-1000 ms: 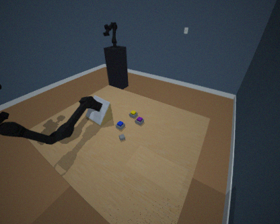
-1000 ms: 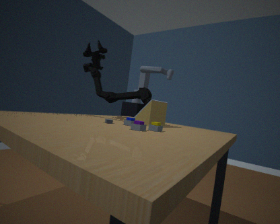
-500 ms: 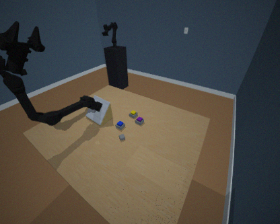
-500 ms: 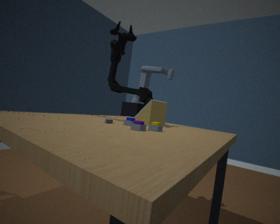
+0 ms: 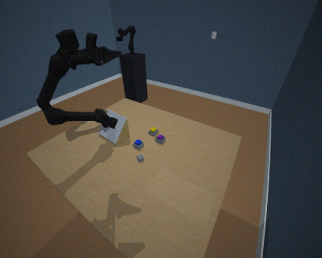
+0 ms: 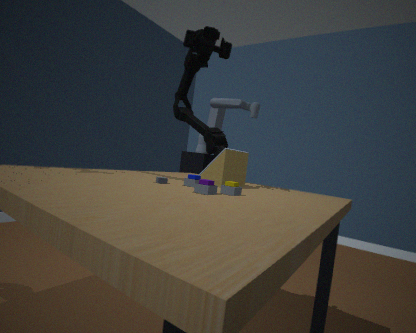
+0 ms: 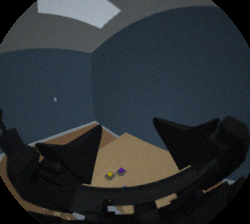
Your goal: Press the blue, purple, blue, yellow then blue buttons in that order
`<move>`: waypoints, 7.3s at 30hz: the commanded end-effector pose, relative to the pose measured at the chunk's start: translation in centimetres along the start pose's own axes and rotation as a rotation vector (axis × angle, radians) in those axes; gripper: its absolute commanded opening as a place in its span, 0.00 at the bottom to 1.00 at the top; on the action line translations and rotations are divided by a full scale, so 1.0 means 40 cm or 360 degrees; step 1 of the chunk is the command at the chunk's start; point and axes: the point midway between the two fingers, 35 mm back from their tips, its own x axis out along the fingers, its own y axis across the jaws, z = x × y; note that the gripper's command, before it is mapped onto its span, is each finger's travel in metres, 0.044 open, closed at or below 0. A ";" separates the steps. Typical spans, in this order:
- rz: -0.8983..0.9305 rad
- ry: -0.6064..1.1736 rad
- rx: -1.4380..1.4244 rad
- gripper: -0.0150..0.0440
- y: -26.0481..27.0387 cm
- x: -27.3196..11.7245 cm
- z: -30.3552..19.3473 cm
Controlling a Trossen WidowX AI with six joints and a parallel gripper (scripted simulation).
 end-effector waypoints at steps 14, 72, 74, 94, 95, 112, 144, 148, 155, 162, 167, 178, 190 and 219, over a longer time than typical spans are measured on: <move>-0.0492 0.1814 0.0897 0.93 0.061 0.233 -0.739; -0.0854 0.2444 0.1113 0.29 0.123 0.125 -1.190; -0.0855 0.2444 0.1113 0.29 0.124 0.125 -1.197; -0.0855 0.2445 0.1113 0.29 0.124 0.124 -1.199; -0.0855 0.2445 0.1113 0.29 0.124 0.124 -1.199; -0.0850 0.2444 0.1116 0.29 0.098 0.129 -0.962; -0.0854 0.2432 0.1123 0.29 0.155 0.490 -1.114; -0.0854 0.2432 0.1123 0.29 0.157 0.490 -1.129; -0.0855 0.2432 0.1123 0.29 0.160 0.491 -1.157; -0.0856 0.2433 0.1122 0.29 0.163 0.490 -1.185; -0.0856 0.2433 0.1122 0.29 0.165 0.489 -1.199; -0.0856 0.2433 0.1122 0.29 0.165 0.489 -1.199; -0.0854 0.2432 0.1123 0.29 0.155 0.490 -1.111; -0.0850 0.2444 0.1116 0.29 0.098 0.129 -0.962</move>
